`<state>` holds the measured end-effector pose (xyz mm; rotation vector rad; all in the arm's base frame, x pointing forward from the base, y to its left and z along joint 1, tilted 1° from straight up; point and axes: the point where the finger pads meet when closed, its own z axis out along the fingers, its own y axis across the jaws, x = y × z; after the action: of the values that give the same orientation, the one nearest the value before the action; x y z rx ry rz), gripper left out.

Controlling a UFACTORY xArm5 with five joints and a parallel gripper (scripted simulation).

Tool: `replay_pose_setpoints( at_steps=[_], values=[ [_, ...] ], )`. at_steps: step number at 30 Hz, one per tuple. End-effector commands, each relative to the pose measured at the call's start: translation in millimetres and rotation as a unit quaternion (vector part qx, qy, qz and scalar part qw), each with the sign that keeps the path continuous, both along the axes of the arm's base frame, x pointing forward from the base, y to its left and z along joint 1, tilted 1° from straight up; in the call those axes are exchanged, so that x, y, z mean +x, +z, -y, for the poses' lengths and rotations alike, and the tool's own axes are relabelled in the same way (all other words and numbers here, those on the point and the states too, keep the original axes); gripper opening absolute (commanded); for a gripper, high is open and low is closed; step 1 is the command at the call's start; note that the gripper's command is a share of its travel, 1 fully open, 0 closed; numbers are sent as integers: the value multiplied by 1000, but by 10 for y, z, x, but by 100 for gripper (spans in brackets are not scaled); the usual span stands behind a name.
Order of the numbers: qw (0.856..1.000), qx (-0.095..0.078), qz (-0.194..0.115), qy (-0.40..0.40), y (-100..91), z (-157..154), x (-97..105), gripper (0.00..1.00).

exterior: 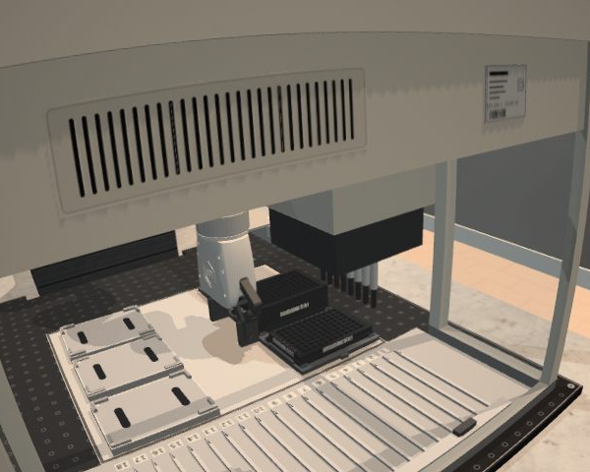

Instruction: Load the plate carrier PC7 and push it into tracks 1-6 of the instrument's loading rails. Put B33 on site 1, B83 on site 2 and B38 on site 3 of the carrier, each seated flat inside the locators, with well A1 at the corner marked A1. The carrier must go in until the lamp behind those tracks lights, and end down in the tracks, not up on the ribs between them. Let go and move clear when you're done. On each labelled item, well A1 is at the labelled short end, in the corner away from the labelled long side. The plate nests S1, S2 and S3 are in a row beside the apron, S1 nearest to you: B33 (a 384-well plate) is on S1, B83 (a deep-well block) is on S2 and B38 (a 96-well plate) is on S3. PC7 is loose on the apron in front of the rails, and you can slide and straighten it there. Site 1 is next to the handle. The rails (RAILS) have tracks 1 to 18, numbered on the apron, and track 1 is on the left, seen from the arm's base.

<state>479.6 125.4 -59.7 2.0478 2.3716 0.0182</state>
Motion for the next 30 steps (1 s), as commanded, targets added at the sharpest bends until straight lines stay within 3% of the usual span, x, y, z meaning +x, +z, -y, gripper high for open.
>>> replay_pose_setpoints(
  at_steps=[1, 30],
  values=[
    [1000, 8, 0, 0, 14, -15, 13, 100],
    [1000, 8, 0, 0, 13, 51, 23, 100]
  ],
)
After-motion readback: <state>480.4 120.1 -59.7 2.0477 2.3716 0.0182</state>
